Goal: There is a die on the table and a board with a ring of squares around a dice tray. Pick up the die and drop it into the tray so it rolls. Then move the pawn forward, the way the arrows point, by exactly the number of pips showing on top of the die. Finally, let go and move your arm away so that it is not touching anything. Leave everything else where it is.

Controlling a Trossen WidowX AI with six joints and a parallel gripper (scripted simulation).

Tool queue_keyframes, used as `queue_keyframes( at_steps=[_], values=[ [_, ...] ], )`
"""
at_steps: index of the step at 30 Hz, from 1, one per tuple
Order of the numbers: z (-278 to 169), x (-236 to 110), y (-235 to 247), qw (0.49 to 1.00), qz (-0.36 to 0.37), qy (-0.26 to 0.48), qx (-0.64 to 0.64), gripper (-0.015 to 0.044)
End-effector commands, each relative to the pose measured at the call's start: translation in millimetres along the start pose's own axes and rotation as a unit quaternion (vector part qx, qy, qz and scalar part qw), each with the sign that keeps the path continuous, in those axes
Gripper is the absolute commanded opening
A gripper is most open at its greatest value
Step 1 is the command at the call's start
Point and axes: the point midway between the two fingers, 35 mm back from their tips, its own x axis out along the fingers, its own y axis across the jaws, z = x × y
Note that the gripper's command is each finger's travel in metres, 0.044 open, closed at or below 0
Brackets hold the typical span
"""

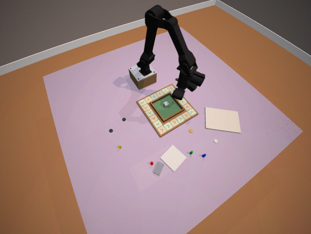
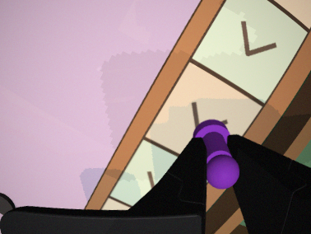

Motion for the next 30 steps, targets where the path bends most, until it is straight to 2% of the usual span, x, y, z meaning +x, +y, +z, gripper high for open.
queue_keyframes(
  at_steps=[1,13,23,27,30],
  values=[
    [-0.4,4.7,0.7,1.000,0.002,0.001,0.002,0.0000],
    [-0.6,20.2,0.8,1.000,0.002,0.002,0.002,0.0000],
    [2.4,11.3,-0.3,1.000,-0.001,-0.004,0.000,0.0263],
    [2.6,-32.7,-0.5,1.000,0.002,0.001,0.002,0.0368],
    [2.4,-35.5,-0.4,1.000,0.002,0.001,0.002,0.0440]
  ],
)
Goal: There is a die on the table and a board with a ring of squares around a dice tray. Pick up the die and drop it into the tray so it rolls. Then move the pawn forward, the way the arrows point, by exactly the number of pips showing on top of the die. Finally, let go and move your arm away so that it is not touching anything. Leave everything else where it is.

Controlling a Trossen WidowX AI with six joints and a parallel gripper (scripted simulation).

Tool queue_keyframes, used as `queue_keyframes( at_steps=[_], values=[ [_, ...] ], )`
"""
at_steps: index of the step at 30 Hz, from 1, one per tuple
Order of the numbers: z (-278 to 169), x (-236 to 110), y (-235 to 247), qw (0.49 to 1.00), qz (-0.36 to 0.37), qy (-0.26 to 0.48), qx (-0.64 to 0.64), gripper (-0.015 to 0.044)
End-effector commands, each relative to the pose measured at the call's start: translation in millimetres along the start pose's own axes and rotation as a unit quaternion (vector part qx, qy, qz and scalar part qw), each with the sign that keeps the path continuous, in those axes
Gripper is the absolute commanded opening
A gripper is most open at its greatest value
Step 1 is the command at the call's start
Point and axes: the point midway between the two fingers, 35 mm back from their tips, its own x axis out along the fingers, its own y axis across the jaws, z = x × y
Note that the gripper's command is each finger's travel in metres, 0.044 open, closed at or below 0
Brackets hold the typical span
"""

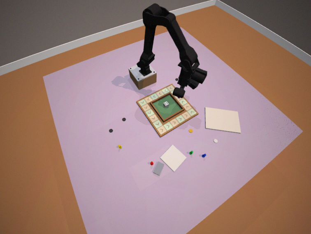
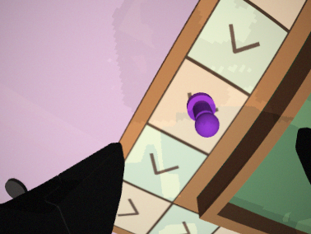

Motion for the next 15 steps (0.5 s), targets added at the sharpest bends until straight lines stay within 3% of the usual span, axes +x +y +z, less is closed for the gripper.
queue_keyframes(
  at_steps=[1,5,15],
  values=[
    [0.6,-13.1,0.1,1.000,0.001,-0.003,0.002,0.0440],
    [-13.7,-26.2,-10.3,0.999,0.000,-0.002,0.039,0.0440],
    [-127.8,-89.2,-40.7,0.958,-0.002,0.002,0.288,0.0440]
  ],
)
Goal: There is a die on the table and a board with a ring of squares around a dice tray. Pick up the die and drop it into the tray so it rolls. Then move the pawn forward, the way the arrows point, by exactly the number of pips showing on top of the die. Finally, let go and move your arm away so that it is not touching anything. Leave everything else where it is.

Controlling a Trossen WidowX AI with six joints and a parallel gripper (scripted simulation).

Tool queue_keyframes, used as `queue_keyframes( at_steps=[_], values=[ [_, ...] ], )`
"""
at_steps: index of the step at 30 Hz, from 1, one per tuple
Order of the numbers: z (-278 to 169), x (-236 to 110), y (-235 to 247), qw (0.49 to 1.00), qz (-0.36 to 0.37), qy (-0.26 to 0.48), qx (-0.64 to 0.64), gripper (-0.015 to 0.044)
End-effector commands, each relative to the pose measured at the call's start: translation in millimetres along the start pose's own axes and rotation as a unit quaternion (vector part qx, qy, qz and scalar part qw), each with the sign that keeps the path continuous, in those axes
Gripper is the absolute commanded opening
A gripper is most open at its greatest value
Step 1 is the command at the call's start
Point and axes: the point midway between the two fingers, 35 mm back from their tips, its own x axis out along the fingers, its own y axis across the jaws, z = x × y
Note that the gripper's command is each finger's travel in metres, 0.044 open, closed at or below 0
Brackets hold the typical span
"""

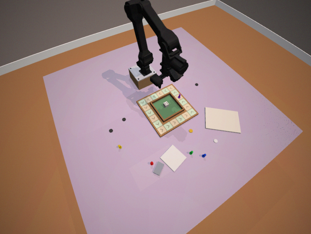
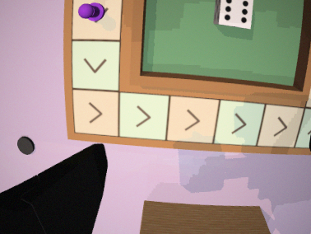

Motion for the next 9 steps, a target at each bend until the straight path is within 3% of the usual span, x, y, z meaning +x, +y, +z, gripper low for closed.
queue_keyframes(
  at_steps=[1,3,9],
  values=[
    [-38.1,-13.6,-17.4,0.996,-0.003,0.005,0.085,0.0440],
    [-18.0,-8.4,-10.1,0.999,-0.001,0.001,0.041,0.0440],
    [-18.0,-8.4,-10.1,0.999,-0.001,0.001,0.041,0.0440]
  ],
)
